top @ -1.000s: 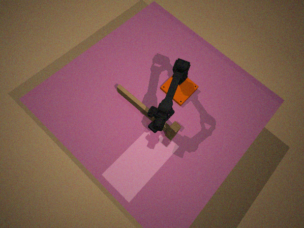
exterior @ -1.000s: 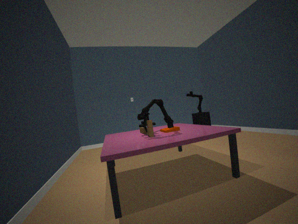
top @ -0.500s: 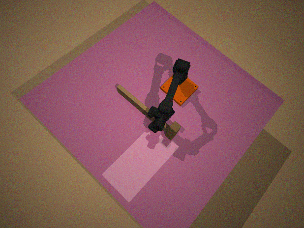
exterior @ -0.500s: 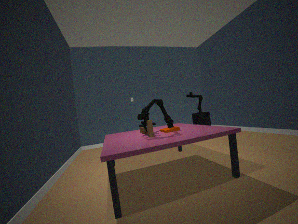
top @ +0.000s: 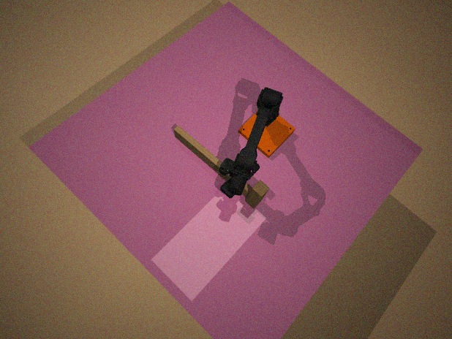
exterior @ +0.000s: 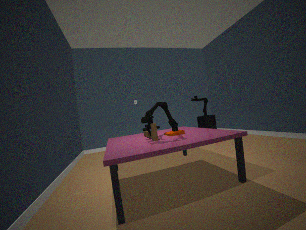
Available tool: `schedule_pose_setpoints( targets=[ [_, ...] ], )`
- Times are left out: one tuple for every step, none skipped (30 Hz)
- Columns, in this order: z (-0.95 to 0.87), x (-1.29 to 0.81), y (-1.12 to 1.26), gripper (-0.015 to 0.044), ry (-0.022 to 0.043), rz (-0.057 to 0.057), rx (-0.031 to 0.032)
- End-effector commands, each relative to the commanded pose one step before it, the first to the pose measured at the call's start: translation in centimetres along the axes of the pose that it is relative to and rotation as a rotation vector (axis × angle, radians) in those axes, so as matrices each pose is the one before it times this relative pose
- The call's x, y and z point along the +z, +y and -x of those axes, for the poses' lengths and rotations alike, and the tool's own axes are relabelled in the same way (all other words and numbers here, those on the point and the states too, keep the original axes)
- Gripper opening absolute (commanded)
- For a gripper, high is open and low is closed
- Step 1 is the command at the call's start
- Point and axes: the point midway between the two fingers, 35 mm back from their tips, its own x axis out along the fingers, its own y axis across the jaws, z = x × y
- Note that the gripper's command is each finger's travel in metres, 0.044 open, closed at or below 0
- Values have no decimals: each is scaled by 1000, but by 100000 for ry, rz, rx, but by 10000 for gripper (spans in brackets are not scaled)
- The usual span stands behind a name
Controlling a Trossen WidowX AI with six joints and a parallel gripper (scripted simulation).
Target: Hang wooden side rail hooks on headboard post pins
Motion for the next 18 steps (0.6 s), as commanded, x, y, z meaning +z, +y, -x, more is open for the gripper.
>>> schedule_pose_setpoints(
  targets=[
    [-55, -108, 66, 0, 546, 60, 260],
    [-17, 0, 0, 0, 0, 0, 0],
    [-17, 0, 0, 0, 0, 0, 0],
    [-17, 0, 0, 0, 0, 0, 0],
    [-17, 0, 0, 0, 0, 0, 0],
    [-17, 0, 0, 0, 0, 0, 0],
    [-17, 0, 0, 0, 0, 0, 0],
    [-17, 0, 0, 0, 0, 0, 0],
    [-17, 0, 0, 0, 0, 0, 0],
    [-17, 0, 0, 0, 0, 0, 0],
    [-17, 0, 0, 0, 0, 0, 0],
    [-17, 0, 0, 0, 0, 0, 0],
    [-17, 0, 0, 0, 0, 0, 0],
    [-17, 0, 0, 0, 0, 0, 0],
    [-17, 0, 0, 0, 0, 0, 0],
    [-17, 0, 0, 0, 0, 0, 0],
    [-17, 0, 0, 0, 0, 0, 0],
    [-17, 0, 0, 0, 0, 0, 0]
  ],
)
